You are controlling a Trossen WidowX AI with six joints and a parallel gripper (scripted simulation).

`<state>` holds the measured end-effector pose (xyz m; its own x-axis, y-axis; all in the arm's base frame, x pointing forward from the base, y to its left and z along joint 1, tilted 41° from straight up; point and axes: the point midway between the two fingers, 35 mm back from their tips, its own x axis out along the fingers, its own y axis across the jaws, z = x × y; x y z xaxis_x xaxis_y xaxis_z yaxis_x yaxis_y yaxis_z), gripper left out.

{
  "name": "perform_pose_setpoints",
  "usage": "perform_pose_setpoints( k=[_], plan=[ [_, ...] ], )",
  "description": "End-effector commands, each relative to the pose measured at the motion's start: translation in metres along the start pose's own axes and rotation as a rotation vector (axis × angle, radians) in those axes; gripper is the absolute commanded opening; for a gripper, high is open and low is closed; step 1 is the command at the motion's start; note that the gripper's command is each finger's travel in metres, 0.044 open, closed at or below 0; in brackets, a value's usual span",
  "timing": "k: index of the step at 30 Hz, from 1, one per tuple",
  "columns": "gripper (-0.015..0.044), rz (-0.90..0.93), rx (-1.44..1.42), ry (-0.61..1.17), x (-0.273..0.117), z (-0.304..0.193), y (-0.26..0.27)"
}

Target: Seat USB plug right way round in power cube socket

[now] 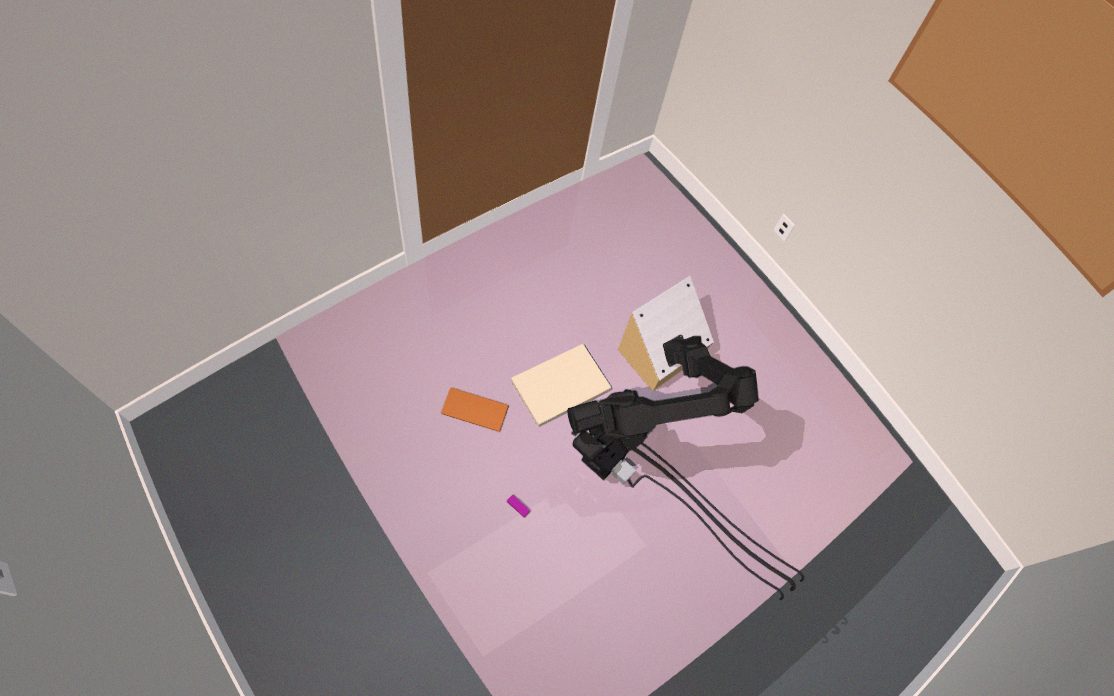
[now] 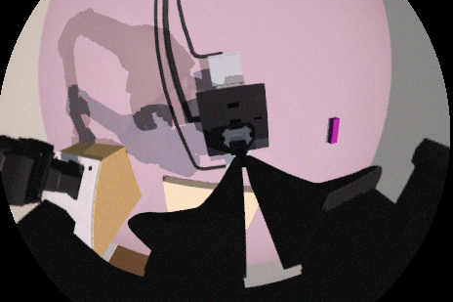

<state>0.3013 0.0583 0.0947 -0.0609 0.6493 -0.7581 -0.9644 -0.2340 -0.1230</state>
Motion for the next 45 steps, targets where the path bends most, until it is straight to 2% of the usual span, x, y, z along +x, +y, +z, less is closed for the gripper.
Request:
perform_pose_setpoints(
  k=[1, 23, 45],
  plan=[
    [0.0000, -0.005, -0.007, 0.008, -0.0053, -0.0006, -0.0017],
    [0.0000, -0.003, 0.023, 0.004, -0.0134, -0.0003, -0.0009],
    [0.0000, -0.002, 0.589, 0.001, -0.0123, -0.0001, -0.0003]
  ],
)
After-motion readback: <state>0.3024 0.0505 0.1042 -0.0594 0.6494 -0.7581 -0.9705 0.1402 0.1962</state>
